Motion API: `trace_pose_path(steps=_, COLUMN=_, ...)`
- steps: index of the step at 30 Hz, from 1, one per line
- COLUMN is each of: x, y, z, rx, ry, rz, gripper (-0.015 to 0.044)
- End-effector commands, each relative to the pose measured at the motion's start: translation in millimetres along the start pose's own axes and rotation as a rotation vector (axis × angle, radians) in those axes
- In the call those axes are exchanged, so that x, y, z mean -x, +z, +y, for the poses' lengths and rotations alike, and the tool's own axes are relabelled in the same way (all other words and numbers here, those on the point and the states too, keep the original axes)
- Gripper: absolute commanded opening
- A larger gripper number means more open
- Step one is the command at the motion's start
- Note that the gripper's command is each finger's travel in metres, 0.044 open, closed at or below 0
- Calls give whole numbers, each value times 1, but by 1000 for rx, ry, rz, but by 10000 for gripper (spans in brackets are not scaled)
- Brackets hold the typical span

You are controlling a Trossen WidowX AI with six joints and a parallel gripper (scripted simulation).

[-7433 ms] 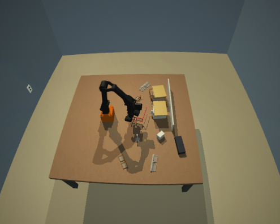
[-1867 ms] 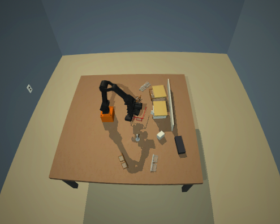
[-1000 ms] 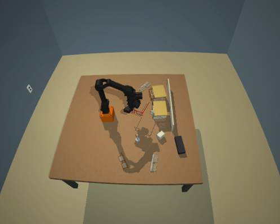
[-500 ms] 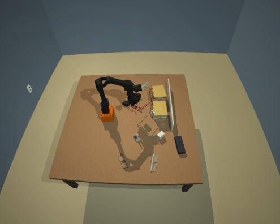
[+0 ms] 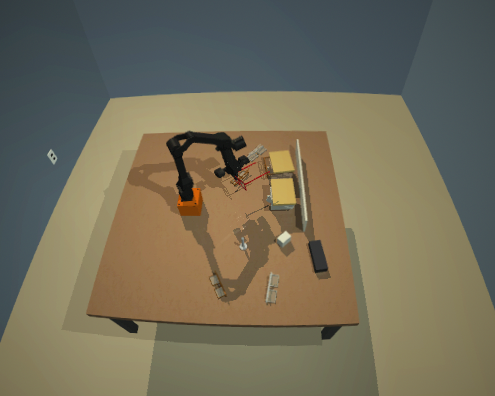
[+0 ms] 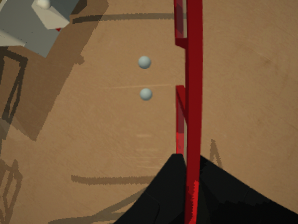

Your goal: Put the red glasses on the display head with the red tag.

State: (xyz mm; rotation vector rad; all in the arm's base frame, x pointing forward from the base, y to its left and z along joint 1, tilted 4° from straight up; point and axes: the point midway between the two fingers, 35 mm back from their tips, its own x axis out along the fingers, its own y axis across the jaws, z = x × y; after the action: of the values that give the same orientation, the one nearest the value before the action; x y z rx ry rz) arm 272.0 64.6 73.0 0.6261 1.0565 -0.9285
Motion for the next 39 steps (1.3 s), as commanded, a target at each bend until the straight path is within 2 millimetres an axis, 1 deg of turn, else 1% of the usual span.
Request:
trace_pose_path(steps=1, x=9, y=-10, z=7, rx=-82, ry=32, rz=-38, gripper=0)
trace_pose_path(steps=11, x=31, y=-38, z=19, rx=-293, ry=135, rz=-93, gripper=0)
trace_pose_path(steps=21, x=55, y=-69, z=27, rx=-508, ry=266, rz=-105, gripper=0)
trace_pose_path(steps=29, x=75, y=-94, z=29, rx=-680, ry=382, rz=-76, gripper=0)
trace_pose_path(steps=39, x=100, y=-125, z=28, rx=-880, ry=517, rz=5, gripper=0)
